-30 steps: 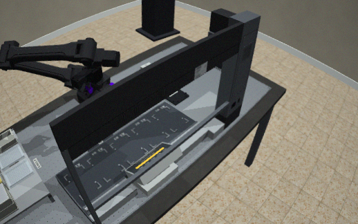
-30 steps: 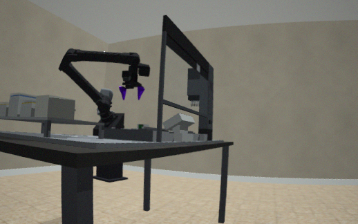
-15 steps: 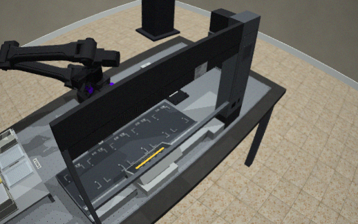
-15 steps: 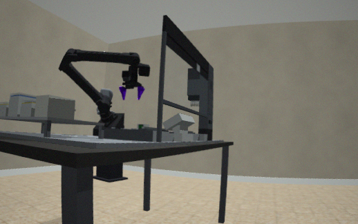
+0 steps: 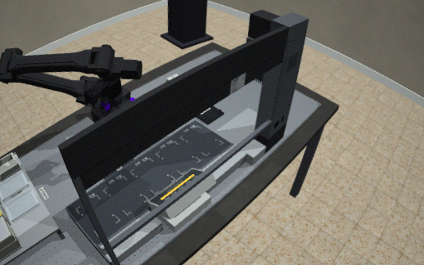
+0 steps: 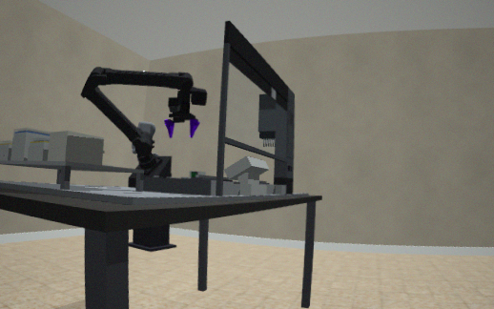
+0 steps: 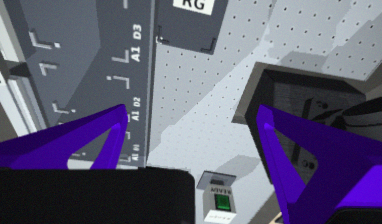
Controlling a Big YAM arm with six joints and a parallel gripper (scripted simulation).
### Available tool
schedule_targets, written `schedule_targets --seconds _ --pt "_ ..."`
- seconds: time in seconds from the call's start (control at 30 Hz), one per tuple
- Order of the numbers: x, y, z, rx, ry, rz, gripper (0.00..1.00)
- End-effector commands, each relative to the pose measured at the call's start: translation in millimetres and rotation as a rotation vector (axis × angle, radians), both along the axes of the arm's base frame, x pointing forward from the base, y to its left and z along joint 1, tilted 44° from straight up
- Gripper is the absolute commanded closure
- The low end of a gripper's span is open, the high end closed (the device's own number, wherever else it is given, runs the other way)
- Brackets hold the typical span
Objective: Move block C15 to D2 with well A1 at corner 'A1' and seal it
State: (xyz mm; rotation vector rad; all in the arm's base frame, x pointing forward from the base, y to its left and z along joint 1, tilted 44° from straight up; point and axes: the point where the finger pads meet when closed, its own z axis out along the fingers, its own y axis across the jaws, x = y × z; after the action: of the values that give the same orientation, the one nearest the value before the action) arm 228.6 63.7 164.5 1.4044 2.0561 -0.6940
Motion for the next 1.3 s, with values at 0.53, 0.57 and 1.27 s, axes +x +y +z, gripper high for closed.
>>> schedule_targets --seconds 0.53,0.57,1.27 --pt "3.1 -1.1 0.1 0.009 -0.024 -0.016 0.00" --pt "-1.1 5.4 1.1 0.007 -0.012 0.013 0.00" --pt "3.3 -1.5 0.2 0.011 -0.026 -0.018 0.00"
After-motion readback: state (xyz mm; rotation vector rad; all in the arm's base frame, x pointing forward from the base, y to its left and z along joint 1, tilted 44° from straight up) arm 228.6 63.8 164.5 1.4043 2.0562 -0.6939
